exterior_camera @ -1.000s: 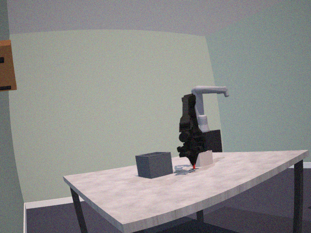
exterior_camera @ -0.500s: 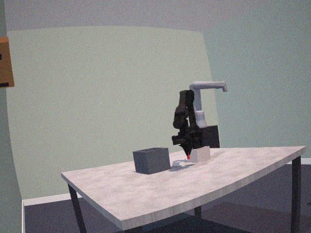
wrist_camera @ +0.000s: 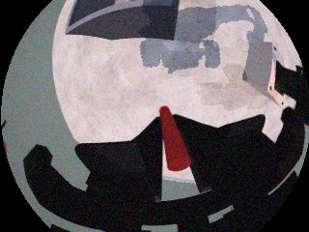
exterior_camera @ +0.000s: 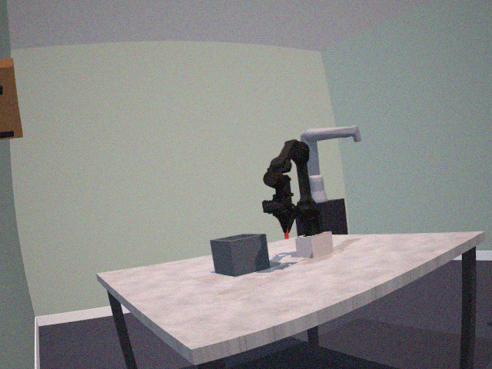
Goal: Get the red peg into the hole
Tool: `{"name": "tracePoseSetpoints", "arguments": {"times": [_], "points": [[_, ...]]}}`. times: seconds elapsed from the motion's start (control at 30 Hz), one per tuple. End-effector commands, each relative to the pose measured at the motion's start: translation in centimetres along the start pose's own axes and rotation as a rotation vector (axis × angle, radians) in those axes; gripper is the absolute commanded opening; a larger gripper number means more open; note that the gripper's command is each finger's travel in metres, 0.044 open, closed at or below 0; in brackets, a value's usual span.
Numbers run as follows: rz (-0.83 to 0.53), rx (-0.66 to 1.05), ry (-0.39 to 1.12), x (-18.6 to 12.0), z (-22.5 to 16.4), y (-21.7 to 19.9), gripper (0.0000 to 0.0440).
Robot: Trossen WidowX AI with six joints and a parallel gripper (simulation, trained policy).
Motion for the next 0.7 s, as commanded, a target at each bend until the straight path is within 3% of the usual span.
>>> {"name": "tracePoseSetpoints", "arguments": {"times": [0.0,0.67], "points": [[0.032,-0.007,-0.003,-1.3,0.4,1.0,0.0000],[0.071,0.005,-0.097,-5.3,5.9,4.3,0.0000]]}}
Point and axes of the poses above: the point midway between the two fingers, 35 mm back from their tips, its own x axis out along the fingers, its own y axis across the jaws, z = x × y, the point moved 2 cm from there along -x, back along the fingers, and after that the axes turned 14 degrees about x, right-handed, at the moved point
